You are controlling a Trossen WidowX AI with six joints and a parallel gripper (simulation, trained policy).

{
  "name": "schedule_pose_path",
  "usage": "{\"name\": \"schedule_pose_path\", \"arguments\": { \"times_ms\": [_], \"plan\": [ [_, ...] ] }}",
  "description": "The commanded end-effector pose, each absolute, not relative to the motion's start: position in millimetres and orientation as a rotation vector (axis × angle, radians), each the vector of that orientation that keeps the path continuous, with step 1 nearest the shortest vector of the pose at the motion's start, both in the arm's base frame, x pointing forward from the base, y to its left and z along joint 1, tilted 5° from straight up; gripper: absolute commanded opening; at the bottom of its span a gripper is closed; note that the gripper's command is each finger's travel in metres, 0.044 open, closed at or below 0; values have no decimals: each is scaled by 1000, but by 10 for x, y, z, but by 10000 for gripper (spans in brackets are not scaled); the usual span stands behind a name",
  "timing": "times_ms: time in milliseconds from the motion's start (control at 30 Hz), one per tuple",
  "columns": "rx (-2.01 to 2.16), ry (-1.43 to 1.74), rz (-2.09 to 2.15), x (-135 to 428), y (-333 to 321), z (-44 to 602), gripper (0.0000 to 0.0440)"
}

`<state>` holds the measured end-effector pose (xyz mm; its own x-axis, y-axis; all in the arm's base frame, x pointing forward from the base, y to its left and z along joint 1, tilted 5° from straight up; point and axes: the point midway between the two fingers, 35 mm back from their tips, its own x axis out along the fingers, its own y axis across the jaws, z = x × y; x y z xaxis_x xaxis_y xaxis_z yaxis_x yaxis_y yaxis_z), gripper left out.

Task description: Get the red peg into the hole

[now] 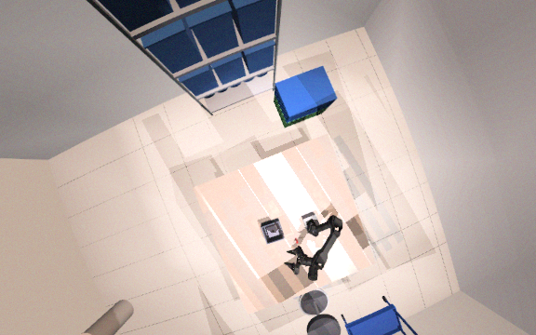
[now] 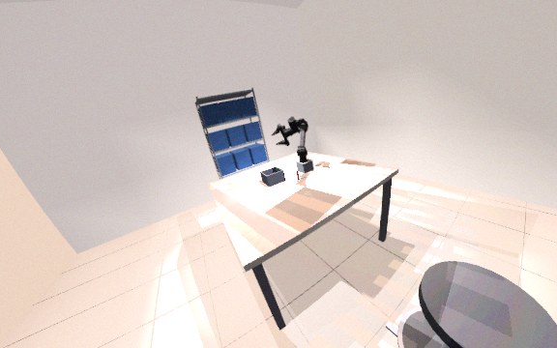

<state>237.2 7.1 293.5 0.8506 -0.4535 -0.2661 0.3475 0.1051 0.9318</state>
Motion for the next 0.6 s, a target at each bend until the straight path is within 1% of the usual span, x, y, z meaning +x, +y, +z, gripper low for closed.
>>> {"name": "schedule_pose_path", "arguments": {
  "times_ms": [0,300,567],
  "plan": [
    [1263,1,-606,2448,152,2790,440],
    [1070,269,-648,2589,356,2325,440],
    [918,520,-692,2605,516,1867,440]
  ]
}}
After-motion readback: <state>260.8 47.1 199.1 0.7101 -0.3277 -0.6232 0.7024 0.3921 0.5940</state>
